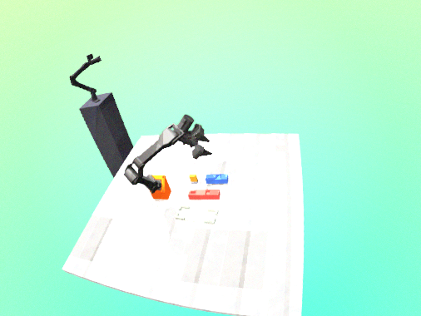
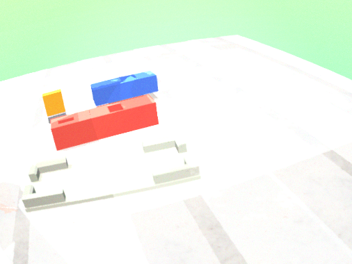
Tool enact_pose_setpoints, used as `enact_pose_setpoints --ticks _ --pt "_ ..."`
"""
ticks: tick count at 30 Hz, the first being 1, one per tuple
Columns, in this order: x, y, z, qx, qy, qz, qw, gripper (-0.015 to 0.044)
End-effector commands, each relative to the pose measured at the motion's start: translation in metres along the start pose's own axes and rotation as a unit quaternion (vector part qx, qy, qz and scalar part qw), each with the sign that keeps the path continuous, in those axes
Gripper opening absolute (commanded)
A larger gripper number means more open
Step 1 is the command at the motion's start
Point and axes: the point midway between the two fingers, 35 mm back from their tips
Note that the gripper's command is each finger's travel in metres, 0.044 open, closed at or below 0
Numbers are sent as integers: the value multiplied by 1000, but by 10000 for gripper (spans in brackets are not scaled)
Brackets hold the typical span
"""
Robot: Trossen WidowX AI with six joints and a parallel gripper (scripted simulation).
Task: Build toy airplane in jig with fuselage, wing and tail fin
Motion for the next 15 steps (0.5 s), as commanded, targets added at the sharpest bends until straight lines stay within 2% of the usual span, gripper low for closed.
enact_pose_setpoints --ticks 1,6,11,15 --pt "-46 -3 -35 -8 99 -10 995 440" --pt "-109 -11 -66 -27 227 -34 973 440" --pt "-181 -20 -81 -64 374 -84 921 440" --pt "-190 -22 -81 -71 393 -90 912 440"
Point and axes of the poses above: the point midway between the two fingers, 35 mm back from their tips, its own z axis back along the fingers, its own y axis across the jaws, x = y × z, and after that the axes turned 6 degrees about z, right-handed
